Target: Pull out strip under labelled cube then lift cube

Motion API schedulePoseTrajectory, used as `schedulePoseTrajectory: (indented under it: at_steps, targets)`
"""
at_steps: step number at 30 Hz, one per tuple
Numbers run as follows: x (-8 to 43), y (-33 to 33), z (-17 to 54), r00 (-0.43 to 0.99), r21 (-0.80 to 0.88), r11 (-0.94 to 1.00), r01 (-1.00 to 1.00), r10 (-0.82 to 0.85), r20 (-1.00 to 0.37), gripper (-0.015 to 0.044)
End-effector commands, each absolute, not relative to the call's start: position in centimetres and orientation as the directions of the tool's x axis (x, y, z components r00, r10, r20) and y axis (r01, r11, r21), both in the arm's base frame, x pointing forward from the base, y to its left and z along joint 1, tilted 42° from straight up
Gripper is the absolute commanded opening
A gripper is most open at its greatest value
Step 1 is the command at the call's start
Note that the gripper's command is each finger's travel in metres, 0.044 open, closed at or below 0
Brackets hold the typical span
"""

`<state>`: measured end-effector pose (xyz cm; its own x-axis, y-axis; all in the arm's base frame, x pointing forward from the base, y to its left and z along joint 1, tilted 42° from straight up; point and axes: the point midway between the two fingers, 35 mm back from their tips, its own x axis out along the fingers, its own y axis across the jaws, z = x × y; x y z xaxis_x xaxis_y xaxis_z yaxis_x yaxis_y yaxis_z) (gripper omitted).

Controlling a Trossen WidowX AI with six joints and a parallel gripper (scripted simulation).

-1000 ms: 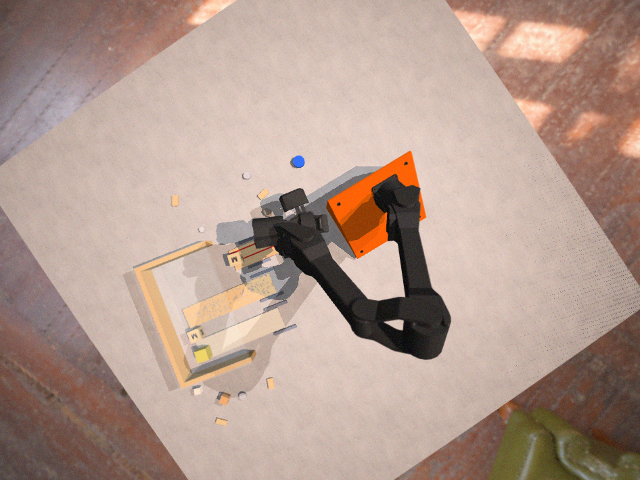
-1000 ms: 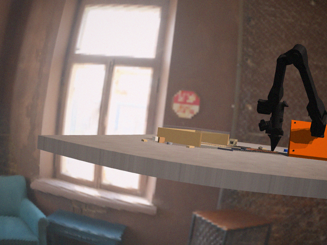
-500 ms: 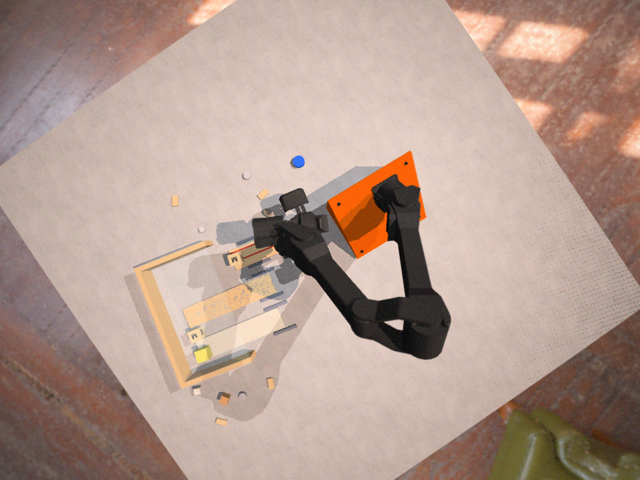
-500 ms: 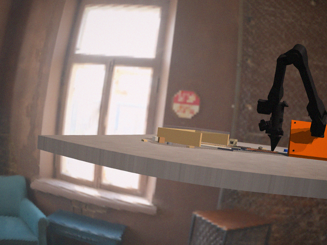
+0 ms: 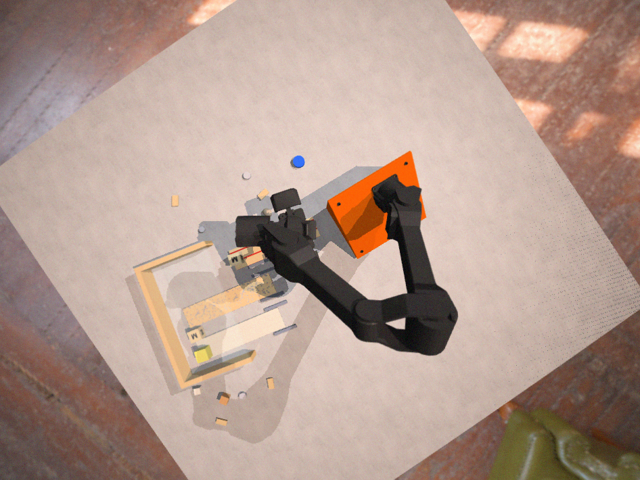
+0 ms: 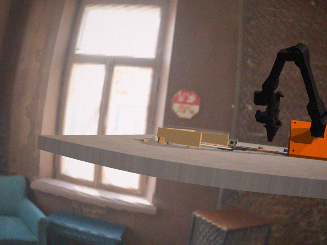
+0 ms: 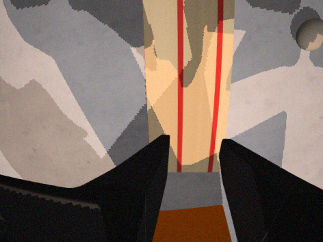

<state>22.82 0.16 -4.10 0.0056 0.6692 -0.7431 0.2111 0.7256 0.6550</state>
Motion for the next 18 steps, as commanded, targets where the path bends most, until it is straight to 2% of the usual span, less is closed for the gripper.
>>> schedulePoseTrajectory:
  at_steps: [1, 10, 18]
  targets:
    - [24.2, -0.1, -4.1, 0.007, 0.652, 0.721, 0.236, 0.670, -0.743, 0.0210]
    - [28.0, -0.9, -4.1, 0.009, 0.652, 0.721, 0.235, 0.669, -0.743, 0.0440]
    - [31.4, -1.5, -4.1, 0.010, 0.652, 0.721, 0.234, 0.669, -0.743, 0.0440]
